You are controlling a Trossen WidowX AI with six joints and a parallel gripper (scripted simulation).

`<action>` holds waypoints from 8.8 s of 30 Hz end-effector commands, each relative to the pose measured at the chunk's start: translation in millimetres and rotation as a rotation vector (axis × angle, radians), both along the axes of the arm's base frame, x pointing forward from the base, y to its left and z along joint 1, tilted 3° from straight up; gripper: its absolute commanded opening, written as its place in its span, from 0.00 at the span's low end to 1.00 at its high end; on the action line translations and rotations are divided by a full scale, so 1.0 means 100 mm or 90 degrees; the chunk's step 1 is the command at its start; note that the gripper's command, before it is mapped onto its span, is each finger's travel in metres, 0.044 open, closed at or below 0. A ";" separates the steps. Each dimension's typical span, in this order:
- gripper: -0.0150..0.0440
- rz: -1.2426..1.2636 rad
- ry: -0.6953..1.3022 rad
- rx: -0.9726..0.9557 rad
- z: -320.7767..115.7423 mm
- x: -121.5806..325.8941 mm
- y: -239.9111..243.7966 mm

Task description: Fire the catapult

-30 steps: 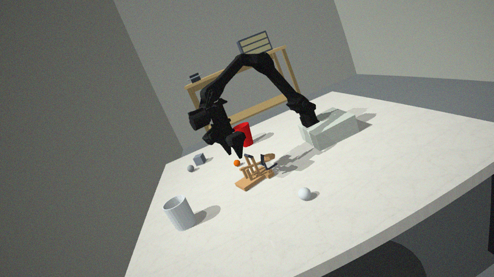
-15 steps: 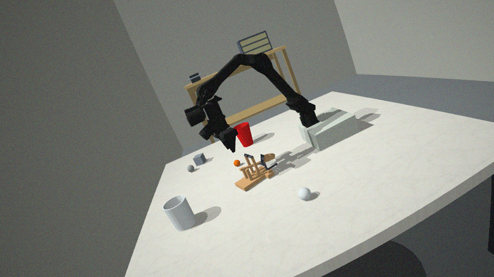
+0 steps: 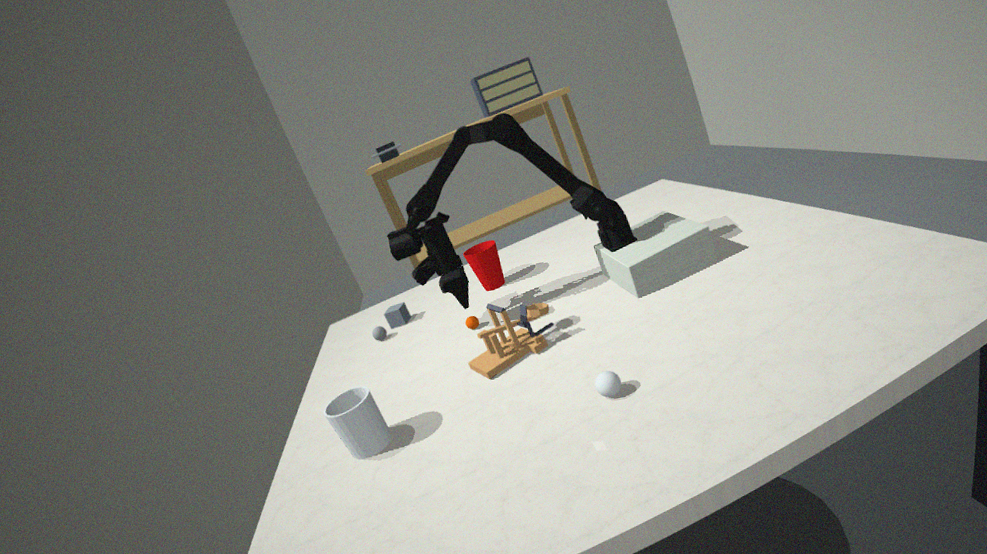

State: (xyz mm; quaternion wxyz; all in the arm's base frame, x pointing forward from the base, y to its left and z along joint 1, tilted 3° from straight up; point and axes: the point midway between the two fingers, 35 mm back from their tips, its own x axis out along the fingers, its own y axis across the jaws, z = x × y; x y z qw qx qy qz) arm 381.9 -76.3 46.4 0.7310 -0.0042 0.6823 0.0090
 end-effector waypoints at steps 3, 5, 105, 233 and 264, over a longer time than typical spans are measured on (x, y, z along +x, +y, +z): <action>0.76 0.018 -0.003 0.005 -0.04 0.02 0.08; 0.76 0.018 -0.003 0.005 -0.15 0.03 0.08; 0.25 0.229 0.185 -0.032 0.29 -1.12 1.66; 0.25 0.209 -0.455 0.131 2.18 1.33 2.91; 0.25 0.575 -0.157 -0.153 0.99 -0.09 3.21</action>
